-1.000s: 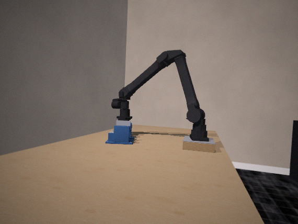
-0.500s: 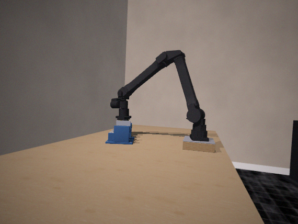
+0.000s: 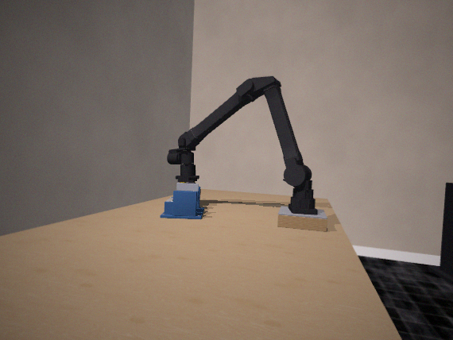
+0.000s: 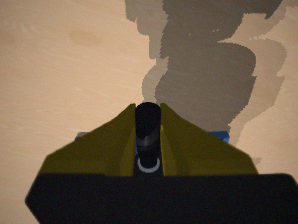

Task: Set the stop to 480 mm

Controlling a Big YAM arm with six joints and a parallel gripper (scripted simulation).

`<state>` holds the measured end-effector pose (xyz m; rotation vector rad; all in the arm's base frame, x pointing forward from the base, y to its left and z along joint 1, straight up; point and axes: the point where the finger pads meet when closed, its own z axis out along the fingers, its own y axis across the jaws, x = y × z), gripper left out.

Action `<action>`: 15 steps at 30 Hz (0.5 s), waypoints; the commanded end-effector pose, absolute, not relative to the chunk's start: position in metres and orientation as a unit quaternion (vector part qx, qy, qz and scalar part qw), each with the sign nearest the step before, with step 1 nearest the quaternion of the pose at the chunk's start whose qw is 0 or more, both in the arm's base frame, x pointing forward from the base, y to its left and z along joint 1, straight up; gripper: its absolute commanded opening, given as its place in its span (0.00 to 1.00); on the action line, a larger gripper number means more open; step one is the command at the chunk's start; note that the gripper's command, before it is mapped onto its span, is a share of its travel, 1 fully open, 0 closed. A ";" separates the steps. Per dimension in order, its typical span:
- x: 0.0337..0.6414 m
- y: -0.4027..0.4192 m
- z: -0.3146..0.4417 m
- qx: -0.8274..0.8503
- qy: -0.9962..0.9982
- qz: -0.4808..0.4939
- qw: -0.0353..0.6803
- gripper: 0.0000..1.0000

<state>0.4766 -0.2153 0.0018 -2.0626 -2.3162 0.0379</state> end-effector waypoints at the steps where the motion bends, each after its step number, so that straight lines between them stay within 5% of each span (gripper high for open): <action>1: 0.528 -0.216 0.046 -0.662 -0.749 -0.013 -0.036 0.06; 15: 0.533 -0.214 0.057 -0.662 -0.749 -0.012 -0.032 0.06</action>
